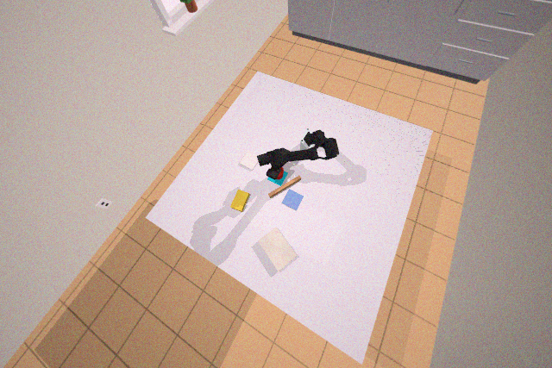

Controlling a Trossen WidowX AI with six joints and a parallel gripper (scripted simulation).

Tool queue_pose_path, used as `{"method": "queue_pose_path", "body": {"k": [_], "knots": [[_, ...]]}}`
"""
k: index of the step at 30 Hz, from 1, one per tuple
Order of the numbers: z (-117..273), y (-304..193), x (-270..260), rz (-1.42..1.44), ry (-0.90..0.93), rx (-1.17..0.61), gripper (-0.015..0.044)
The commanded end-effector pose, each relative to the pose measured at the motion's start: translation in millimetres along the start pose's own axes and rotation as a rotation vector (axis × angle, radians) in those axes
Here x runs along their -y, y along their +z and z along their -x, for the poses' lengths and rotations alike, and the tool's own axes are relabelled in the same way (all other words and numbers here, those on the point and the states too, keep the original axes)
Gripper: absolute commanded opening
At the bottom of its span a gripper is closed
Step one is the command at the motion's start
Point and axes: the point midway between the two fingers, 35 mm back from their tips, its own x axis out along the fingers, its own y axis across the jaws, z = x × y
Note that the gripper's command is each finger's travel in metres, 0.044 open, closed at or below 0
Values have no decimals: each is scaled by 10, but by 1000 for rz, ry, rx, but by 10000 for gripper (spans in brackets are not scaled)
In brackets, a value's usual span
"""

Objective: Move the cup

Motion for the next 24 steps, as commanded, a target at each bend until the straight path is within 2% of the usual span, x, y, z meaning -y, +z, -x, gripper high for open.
{"method": "queue_pose_path", "body": {"k": [1,24], "knots": [[24,-1,-1,1,-1,0,128],[362,12,-15,-5,-2,-1,128]]}}
